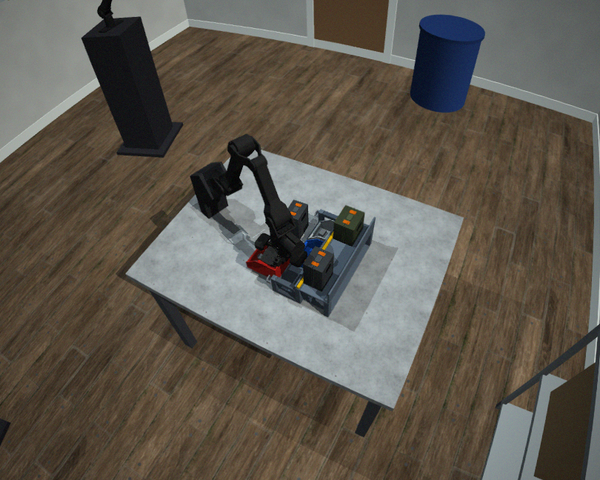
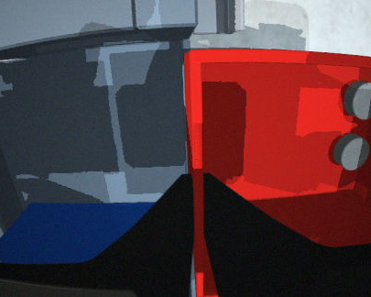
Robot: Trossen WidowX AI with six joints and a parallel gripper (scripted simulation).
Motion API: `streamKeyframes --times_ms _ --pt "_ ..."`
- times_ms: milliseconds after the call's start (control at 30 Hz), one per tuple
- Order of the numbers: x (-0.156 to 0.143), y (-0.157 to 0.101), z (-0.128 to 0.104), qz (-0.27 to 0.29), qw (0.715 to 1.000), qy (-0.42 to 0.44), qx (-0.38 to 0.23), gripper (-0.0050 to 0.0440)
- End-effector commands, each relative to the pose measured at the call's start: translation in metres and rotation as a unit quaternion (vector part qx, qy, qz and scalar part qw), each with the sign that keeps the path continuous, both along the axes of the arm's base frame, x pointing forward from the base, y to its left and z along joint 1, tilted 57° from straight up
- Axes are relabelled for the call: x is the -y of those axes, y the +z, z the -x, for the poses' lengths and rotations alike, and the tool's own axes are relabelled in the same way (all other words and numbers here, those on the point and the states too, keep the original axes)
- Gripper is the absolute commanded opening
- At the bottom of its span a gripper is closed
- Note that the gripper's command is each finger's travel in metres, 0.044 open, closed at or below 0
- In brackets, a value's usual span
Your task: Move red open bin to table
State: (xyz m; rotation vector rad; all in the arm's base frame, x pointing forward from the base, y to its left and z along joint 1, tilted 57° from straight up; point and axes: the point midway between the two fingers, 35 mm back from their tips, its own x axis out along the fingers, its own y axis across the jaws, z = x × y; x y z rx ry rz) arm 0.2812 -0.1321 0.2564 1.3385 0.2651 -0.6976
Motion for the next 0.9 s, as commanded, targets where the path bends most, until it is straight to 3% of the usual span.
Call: streamKeyframes --times_ms 0,533,867 --pt "-0.001 0.006 0.004 0.006 1.0 0.0 0.012 0.0" --pt "0.001 -0.004 0.011 0.006 1.0 -0.002 0.013 0.0" --pt "0.004 -0.008 0.003 0.006 1.0 -0.002 0.013 0.0"
